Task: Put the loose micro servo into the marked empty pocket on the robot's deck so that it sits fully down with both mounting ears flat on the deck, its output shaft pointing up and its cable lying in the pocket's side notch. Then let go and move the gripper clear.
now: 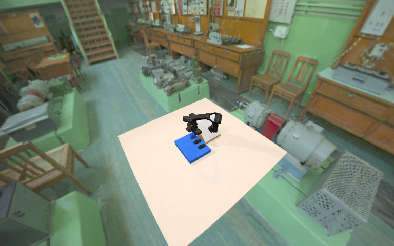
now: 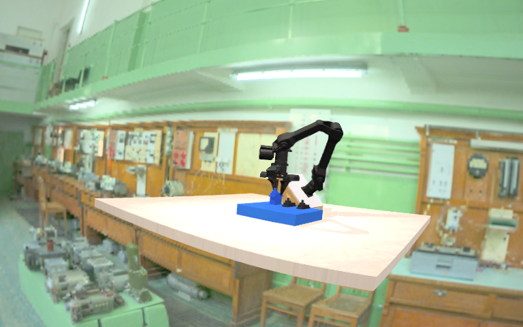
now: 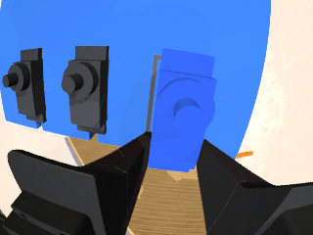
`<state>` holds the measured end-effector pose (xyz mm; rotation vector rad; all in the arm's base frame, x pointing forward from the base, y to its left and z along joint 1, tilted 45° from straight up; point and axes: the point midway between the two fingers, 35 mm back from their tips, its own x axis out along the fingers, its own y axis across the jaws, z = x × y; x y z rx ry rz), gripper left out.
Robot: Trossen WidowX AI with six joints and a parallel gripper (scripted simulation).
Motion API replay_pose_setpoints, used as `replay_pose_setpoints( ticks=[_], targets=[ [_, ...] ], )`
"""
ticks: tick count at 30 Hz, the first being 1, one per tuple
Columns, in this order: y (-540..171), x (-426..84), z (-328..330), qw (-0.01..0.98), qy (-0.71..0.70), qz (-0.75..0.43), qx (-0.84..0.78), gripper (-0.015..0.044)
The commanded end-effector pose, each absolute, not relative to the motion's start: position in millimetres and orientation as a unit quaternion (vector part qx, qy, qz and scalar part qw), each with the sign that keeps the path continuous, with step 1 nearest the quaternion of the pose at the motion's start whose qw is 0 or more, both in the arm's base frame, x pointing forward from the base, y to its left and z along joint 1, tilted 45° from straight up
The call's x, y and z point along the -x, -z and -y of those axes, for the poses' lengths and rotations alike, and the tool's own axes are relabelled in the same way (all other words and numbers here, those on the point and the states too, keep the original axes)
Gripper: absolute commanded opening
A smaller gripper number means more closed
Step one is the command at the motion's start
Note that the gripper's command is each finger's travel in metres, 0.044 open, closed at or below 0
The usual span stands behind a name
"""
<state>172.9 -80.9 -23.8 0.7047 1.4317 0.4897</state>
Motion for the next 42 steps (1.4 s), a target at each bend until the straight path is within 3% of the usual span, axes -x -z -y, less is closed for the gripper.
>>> replay_pose_setpoints(
  ticks=[1,38,42],
  targets=[
    [26.7,-173.1,78.3,0.671,-0.215,-0.635,-0.316,0.0000],
    [51.3,-176.7,54.1,0.671,-0.216,-0.634,-0.317,0.0000],
    [49.5,-176.2,55.3,0.671,-0.216,-0.634,-0.317,0.0105]
  ],
)
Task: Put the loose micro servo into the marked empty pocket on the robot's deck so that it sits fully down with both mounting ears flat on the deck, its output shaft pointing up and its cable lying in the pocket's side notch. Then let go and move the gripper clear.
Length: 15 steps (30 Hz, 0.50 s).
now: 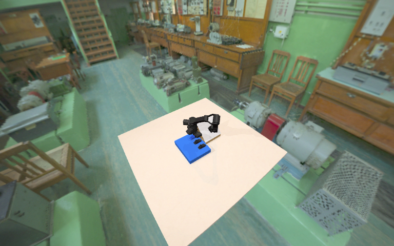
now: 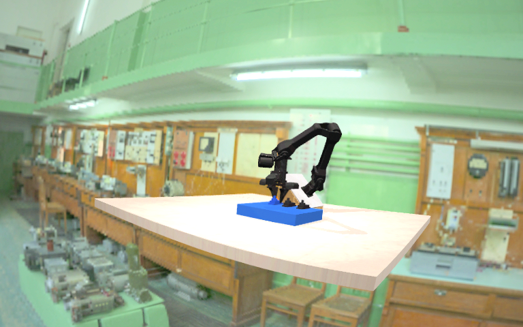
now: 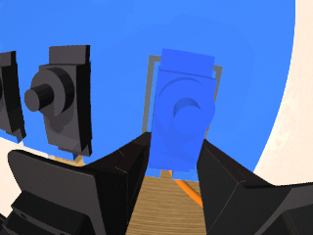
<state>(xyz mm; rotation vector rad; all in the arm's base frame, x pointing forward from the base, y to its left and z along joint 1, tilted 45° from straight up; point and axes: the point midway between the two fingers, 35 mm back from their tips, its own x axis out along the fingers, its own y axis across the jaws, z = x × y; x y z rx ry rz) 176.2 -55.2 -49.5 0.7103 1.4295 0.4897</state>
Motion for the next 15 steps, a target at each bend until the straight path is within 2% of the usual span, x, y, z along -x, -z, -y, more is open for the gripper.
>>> replay_pose_setpoints(
  ticks=[1,3,15],
  targets=[
    [49.5,-176.2,55.3,0.671,-0.216,-0.634,-0.317,0.0131],
    [49.5,-176.1,55.2,0.671,-0.216,-0.634,-0.317,0.0184],
    [23.0,-169.7,77.8,0.671,-0.215,-0.635,-0.316,0.0187]
  ],
)
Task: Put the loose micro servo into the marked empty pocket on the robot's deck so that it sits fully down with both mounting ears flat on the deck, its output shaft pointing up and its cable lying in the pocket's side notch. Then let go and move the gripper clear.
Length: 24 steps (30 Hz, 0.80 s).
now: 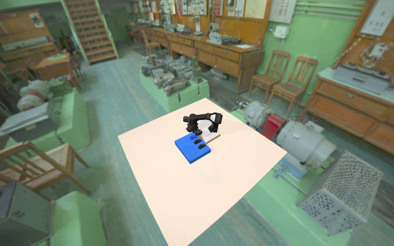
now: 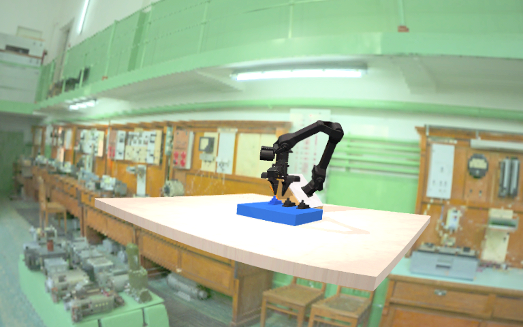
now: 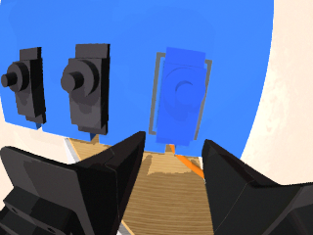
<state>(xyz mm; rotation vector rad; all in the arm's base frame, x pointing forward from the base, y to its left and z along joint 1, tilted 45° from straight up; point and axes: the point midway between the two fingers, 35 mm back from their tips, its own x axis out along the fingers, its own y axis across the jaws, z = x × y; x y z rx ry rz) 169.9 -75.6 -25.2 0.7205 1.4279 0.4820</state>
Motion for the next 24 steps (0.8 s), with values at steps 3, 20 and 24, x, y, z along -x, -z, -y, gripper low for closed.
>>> replay_pose_setpoints(
  ticks=[3,20,24],
  targets=[
    [22.4,-178.0,82.1,0.671,-0.214,-0.634,-0.319,0.0266],
    [-24.2,-273.9,142.6,0.674,-0.215,-0.633,-0.314,0.0440],
    [-45.3,-266.4,161.2,0.676,-0.216,-0.633,-0.310,0.0440]
  ],
)
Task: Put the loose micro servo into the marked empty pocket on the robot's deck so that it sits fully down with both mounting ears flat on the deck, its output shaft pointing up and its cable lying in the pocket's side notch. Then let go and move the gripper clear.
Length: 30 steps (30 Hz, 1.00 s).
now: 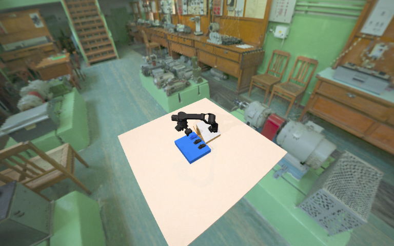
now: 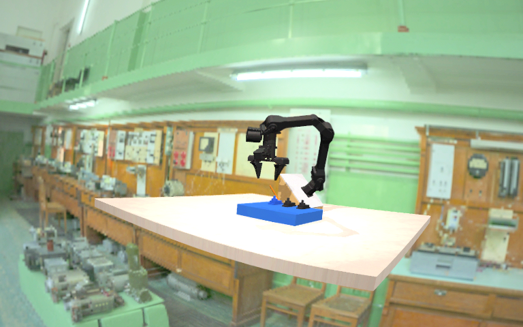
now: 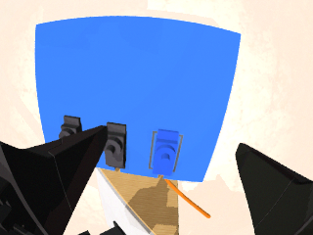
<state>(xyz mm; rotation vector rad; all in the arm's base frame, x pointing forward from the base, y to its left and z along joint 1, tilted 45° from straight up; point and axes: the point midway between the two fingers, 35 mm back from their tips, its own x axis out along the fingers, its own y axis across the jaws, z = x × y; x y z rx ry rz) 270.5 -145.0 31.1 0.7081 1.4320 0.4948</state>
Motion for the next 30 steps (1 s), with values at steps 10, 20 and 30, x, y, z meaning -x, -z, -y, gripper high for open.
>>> replay_pose_setpoints(
  ticks=[10,20,30],
  targets=[
    [-57.4,-261.3,170.6,0.677,-0.217,-0.632,-0.308,0.0440],
    [-57.4,-261.3,170.6,0.677,-0.217,-0.632,-0.308,0.0440],
    [-57.4,-261.3,170.6,0.677,-0.217,-0.632,-0.308,0.0440]
  ],
)
